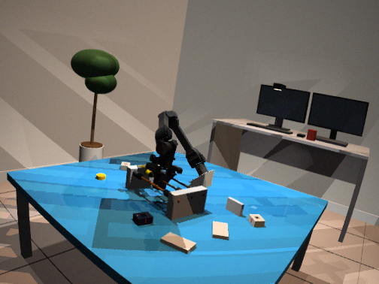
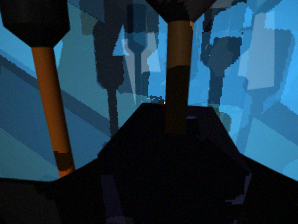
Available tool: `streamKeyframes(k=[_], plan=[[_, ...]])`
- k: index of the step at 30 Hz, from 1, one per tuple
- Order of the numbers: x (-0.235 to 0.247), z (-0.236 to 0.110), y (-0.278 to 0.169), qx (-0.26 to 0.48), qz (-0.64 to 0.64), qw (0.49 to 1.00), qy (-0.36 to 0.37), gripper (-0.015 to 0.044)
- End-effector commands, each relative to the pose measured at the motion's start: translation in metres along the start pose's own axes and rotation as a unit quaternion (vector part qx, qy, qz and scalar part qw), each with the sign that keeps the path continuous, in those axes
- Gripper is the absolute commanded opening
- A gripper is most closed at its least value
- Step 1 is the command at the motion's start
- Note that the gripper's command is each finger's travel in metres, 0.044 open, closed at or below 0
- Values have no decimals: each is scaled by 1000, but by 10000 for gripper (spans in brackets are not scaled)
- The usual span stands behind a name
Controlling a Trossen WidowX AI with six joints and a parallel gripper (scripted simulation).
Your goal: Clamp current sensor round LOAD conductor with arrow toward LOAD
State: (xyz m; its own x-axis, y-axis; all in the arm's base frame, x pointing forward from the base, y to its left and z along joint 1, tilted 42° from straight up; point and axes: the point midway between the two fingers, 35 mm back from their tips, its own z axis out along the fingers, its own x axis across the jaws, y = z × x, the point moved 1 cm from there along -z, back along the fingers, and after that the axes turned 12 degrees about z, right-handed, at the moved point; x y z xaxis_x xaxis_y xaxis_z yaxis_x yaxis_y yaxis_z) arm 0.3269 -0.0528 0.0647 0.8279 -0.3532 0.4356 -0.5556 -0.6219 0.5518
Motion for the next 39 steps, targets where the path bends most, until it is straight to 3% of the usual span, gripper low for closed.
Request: streamKeyframes(k=[1,14,19,39], plan=[[0,0,0,0,0,1000,0,203],[0,0,0,0,0,1000,0,116],[0,-3,0,4,-1,1000,18,0],[0,0,0,-3,1,1000,-16,0]])
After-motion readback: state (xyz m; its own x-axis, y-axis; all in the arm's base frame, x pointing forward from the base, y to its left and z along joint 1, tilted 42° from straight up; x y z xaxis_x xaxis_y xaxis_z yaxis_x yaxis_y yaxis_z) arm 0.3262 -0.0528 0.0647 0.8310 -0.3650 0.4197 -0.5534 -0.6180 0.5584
